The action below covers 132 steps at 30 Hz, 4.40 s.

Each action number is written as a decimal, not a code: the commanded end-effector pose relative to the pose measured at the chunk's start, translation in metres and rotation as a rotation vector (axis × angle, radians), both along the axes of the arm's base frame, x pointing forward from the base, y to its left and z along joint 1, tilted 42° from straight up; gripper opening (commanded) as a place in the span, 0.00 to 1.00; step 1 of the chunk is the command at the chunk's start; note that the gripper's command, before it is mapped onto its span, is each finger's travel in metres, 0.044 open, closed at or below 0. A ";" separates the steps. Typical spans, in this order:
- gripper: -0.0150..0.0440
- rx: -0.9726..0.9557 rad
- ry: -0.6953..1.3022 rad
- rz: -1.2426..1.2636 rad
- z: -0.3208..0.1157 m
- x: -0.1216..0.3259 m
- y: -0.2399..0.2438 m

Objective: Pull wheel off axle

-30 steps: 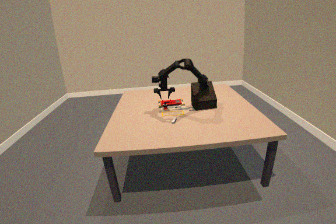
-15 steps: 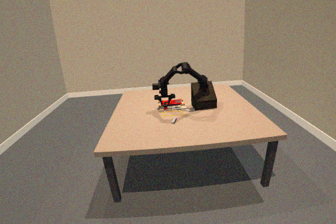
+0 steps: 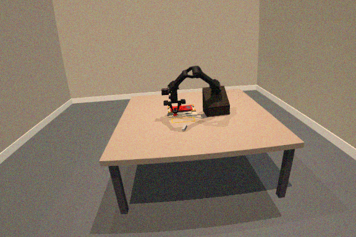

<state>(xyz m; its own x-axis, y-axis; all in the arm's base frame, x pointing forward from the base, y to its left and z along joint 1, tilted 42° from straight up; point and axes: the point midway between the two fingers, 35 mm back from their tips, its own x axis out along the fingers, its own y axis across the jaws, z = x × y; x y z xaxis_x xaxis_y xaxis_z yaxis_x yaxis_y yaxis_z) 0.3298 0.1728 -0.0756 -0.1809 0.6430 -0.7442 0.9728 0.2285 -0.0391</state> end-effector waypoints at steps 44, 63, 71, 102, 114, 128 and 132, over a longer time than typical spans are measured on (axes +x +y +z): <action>0.25 0.001 0.000 -0.002 0.011 0.003 -0.010; 0.25 0.001 -0.001 -0.004 0.016 0.004 -0.014; 0.25 0.002 -0.001 -0.005 0.018 0.004 -0.016; 0.25 0.003 -0.002 -0.008 0.026 0.006 -0.023; 0.25 0.002 -0.003 -0.009 0.041 0.009 -0.036; 0.25 0.000 0.006 -0.012 0.067 -0.007 -0.026; 0.25 -0.001 0.005 -0.011 0.079 -0.015 -0.017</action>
